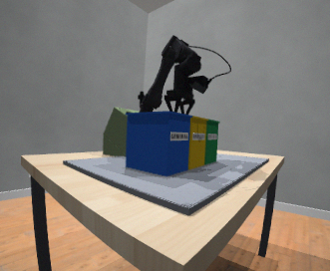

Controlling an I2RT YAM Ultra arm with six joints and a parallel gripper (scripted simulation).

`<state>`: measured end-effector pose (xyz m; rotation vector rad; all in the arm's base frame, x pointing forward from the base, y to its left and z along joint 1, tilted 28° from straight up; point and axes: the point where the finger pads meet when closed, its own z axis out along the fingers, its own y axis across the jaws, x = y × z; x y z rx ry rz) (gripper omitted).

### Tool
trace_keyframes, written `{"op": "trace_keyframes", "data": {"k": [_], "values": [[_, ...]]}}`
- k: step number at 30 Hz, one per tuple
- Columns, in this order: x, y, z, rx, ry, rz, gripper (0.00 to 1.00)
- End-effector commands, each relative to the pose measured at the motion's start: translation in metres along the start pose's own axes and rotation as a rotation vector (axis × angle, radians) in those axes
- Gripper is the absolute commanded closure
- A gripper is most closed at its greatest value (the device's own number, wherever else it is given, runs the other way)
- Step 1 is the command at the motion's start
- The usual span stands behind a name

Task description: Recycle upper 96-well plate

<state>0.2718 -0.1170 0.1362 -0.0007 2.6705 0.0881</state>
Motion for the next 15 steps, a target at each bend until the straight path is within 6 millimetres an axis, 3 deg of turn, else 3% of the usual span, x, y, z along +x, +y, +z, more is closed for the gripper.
{"op": "trace_keyframes", "data": {"k": [1, 15], "values": [[-0.01, -0.003, -0.025, 0.023, -0.051, -0.011, 0.18], [-0.009, -0.003, -0.045, 0.024, -0.051, -0.011, 0.18]]}}
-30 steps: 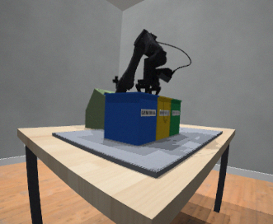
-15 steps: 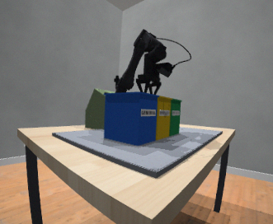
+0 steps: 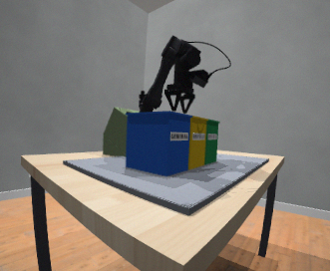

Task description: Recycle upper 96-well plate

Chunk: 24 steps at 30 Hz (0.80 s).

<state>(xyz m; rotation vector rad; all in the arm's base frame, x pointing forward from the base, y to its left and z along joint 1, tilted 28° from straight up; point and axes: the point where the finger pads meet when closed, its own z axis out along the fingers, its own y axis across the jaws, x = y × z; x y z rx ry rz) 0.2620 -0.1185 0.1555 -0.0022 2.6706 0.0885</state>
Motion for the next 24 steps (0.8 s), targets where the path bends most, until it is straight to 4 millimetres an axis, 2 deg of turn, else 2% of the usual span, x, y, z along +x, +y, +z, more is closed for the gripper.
{"op": "trace_keyframes", "data": {"k": [1, 6, 24], "values": [[-0.0087, -0.0024, -0.0247, 0.025, -0.051, -0.01, 0.18], [-0.0082, -0.0021, -0.0329, 0.025, -0.051, -0.011, 0.18], [-0.0102, -0.0034, -0.0331, 0.03, -0.059, -0.012, 0.18]]}}
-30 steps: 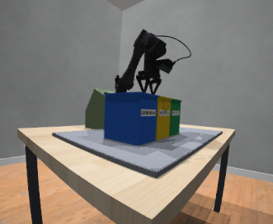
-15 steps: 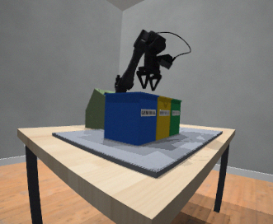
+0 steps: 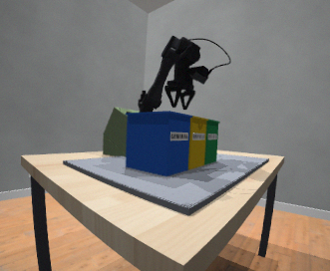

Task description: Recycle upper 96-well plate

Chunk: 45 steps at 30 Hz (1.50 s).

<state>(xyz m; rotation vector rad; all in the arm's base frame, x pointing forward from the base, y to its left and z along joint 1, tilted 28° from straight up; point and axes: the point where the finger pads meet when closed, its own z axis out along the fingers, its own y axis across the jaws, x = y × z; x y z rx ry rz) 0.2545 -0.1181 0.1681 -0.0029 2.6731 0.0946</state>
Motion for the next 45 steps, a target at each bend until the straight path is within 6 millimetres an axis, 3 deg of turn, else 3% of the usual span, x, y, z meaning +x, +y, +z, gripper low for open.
{"op": "trace_keyframes", "data": {"k": [1, 39, 41, 45], "values": [[-0.011, -0.005, -0.019, 0.035, -0.061, -0.012, 0.18], [-0.011, -0.005, -0.019, 0.035, -0.061, -0.012, 0.18], [0.001, 0.007, -0.007, 0.02, -0.022, -0.005, 0.18], [0.007, 0.021, -0.006, 0.015, -0.016, -0.002, 0.18]]}}
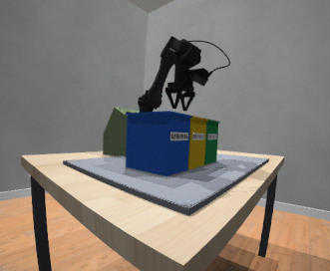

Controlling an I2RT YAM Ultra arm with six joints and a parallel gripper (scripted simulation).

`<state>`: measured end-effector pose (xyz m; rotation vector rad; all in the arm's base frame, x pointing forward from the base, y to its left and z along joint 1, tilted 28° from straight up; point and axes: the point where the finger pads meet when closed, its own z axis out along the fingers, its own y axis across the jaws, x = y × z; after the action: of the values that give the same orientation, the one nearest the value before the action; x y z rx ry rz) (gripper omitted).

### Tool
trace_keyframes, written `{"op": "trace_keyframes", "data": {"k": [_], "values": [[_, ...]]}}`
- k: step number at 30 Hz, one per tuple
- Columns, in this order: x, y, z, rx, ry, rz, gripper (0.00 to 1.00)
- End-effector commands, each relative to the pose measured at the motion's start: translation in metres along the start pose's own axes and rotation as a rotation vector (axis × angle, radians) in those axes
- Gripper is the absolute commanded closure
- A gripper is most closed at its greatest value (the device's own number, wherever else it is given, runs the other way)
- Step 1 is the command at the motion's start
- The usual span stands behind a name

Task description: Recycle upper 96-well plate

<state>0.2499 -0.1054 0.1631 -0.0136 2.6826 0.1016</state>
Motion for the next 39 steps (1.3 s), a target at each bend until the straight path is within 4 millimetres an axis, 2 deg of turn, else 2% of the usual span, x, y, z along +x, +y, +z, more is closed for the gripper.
{"op": "trace_keyframes", "data": {"k": [1, 9, 11, 12, 13, 15, 26, 29, 32, 35, 39], "values": [[0.0, 0.011, -0.009, 0.025, -0.03, 0.002, 0.18], [0.005, 0.036, -0.008, 0.027, -0.037, 0.0, 0.18], [0.005, 0.036, -0.008, 0.027, -0.037, 0.0, 0.18], [-0.007, 0.037, -0.019, 0.044, -0.075, -0.011, 0.18], [0.004, 0.042, -0.01, 0.03, -0.046, -0.002, 0.18], [0.011, 0.05, -0.008, 0.022, -0.026, 0.004, 0.18], [0.016, 0.083, -0.009, 0.026, -0.042, 0.001, 0.18], [0.013, 0.086, -0.012, 0.028, -0.057, -0.001, 0.18], [0.025, 0.096, -0.006, 0.023, -0.026, 0.003, 0.18], [0.013, 0.102, -0.013, 0.026, -0.073, -0.002, 0.18], [0.014, 0.102, -0.013, 0.026, -0.071, -0.002, 0.18]]}}
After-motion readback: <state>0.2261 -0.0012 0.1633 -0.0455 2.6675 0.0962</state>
